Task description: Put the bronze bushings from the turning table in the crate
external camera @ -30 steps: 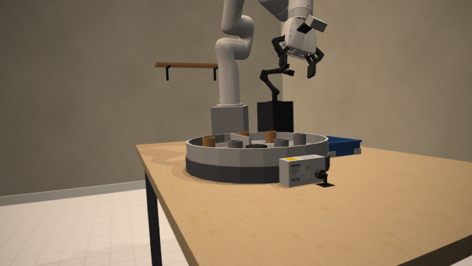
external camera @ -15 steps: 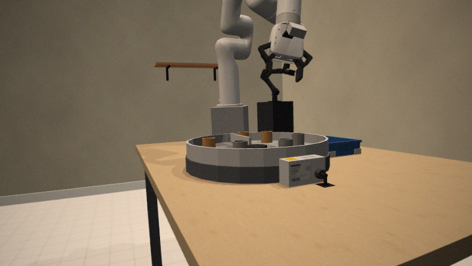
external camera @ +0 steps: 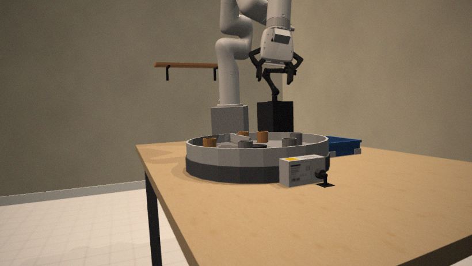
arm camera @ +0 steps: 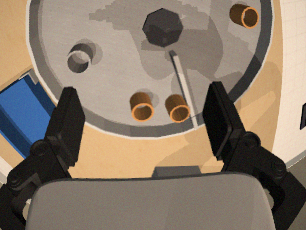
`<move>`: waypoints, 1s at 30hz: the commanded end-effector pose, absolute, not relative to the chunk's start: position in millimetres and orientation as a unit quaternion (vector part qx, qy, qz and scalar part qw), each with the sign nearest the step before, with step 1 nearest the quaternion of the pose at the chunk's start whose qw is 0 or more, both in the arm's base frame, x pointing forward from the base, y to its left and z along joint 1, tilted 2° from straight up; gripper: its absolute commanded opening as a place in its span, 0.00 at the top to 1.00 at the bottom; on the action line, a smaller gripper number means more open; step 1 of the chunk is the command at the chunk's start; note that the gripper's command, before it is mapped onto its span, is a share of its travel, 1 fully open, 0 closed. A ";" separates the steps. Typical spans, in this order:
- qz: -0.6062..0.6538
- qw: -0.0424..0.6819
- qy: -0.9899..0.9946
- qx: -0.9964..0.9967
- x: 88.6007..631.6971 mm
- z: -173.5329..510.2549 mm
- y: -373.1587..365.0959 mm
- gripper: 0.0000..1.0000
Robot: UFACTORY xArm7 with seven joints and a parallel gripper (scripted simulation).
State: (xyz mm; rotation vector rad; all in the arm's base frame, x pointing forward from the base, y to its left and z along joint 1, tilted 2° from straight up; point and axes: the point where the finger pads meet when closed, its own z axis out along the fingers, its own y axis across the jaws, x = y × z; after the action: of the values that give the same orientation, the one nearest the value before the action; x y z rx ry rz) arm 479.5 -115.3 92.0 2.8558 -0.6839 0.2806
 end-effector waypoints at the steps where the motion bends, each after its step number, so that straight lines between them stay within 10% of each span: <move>1: 0.082 0.076 -0.279 0.954 448.9 85.6 -122.6 0.00; 30: 0.042 0.031 -0.390 0.919 375.3 62.9 -123.4 0.00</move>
State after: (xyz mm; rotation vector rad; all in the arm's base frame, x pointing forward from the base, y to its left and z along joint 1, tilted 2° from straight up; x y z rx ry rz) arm 405.9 -124.6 71.6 2.8496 -1.0452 0.1778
